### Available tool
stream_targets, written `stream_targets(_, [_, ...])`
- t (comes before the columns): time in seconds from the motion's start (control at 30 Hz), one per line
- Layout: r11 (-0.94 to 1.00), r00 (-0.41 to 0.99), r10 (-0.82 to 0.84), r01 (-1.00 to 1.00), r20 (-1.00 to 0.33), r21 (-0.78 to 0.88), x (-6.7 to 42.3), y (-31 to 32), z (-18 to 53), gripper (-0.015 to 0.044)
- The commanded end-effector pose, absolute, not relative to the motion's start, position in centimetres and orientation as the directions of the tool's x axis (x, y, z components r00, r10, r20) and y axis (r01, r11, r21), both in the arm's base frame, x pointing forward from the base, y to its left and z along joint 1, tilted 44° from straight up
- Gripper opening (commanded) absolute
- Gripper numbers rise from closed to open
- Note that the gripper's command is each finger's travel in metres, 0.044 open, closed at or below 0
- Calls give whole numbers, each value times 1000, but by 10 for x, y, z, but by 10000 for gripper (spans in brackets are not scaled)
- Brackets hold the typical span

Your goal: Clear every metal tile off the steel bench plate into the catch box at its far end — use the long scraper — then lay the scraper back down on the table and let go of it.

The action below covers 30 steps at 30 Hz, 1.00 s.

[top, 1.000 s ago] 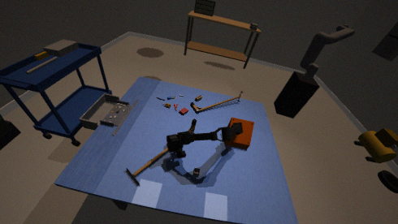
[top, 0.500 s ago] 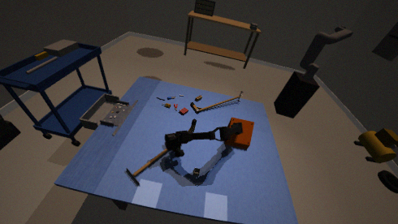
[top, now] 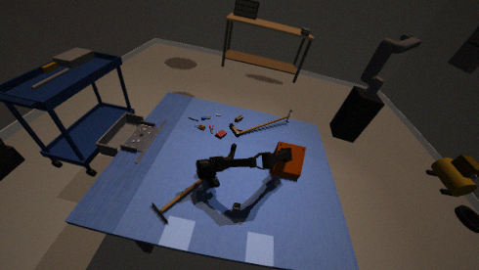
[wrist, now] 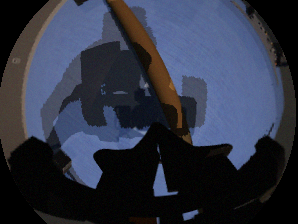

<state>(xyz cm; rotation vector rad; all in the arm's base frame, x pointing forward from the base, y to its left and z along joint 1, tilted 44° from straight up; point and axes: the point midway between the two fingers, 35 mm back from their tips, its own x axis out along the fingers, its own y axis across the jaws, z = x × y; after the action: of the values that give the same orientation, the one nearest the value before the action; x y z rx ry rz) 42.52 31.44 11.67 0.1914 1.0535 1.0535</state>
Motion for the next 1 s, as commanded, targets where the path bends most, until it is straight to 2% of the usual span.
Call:
stream_targets(0.0, [523,83,785,-619,-614,586,430,313,116,0])
stream_targets(0.97, [524,84,785,-620,-614,584,455,305,106,0])
